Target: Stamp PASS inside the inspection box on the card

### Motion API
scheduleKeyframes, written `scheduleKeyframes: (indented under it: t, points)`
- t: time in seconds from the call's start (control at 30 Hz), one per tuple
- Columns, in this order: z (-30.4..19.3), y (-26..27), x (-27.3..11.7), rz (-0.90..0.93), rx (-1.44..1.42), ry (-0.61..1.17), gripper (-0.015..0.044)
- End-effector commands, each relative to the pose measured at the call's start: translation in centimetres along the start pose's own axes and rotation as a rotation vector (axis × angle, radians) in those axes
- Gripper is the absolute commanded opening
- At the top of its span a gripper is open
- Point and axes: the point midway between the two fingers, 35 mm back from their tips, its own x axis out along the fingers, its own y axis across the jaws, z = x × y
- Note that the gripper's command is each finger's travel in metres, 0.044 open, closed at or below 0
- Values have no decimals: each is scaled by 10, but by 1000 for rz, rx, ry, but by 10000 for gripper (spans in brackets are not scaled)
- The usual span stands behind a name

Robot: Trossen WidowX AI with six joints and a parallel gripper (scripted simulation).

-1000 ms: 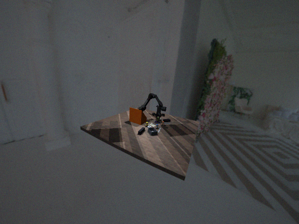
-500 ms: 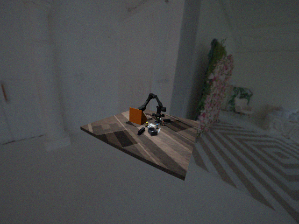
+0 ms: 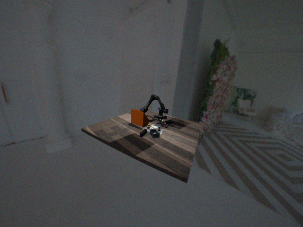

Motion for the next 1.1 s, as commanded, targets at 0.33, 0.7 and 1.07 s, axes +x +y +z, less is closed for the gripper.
scheduleKeyframes:
  t: [0.33,0.7,1.07]
  points:
    - [1,-1,3,-2,4,-2,0]
    - [0,-1,4,-2,4,-2,0]
    - [0,-1,4,-2,4,-2,0]
